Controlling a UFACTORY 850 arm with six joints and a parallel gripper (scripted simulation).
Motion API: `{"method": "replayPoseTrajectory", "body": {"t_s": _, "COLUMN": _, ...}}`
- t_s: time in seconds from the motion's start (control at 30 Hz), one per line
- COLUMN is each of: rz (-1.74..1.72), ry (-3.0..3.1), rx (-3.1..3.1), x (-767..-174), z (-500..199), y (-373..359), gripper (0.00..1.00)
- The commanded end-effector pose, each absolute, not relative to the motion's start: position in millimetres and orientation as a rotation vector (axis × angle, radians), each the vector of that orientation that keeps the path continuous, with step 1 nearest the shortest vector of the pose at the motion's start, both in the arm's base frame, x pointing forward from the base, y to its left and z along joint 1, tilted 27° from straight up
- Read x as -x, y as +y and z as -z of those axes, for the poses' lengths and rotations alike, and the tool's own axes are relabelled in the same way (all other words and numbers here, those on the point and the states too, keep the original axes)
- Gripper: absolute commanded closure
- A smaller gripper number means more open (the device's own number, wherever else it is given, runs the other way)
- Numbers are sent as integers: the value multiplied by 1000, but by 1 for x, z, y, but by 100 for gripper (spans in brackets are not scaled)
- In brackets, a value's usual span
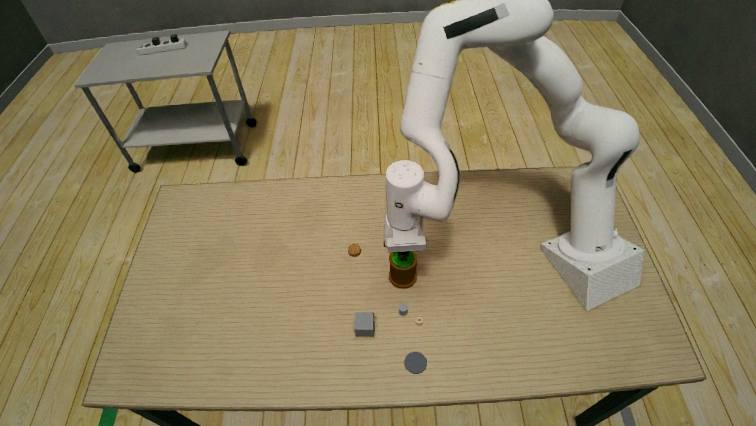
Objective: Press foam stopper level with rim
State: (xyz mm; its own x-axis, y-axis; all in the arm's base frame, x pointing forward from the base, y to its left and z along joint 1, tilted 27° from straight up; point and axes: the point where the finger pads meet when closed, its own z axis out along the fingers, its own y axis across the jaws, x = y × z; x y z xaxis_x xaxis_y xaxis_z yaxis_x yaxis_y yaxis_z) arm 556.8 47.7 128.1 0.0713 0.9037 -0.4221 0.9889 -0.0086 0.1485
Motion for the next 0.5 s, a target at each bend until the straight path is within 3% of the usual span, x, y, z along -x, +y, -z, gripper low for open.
{"method": "replayPoseTrajectory", "body": {"t_s": 0.0, "rz": 287, "ry": 1877, "rx": -1958, "x": -557, "z": -129, "y": 48, "gripper": 100}}
{"method": "replayPoseTrajectory", "body": {"t_s": 0.47, "rz": 287, "ry": 1877, "rx": -1958, "x": -558, "z": -125, "y": 46, "gripper": 100}}
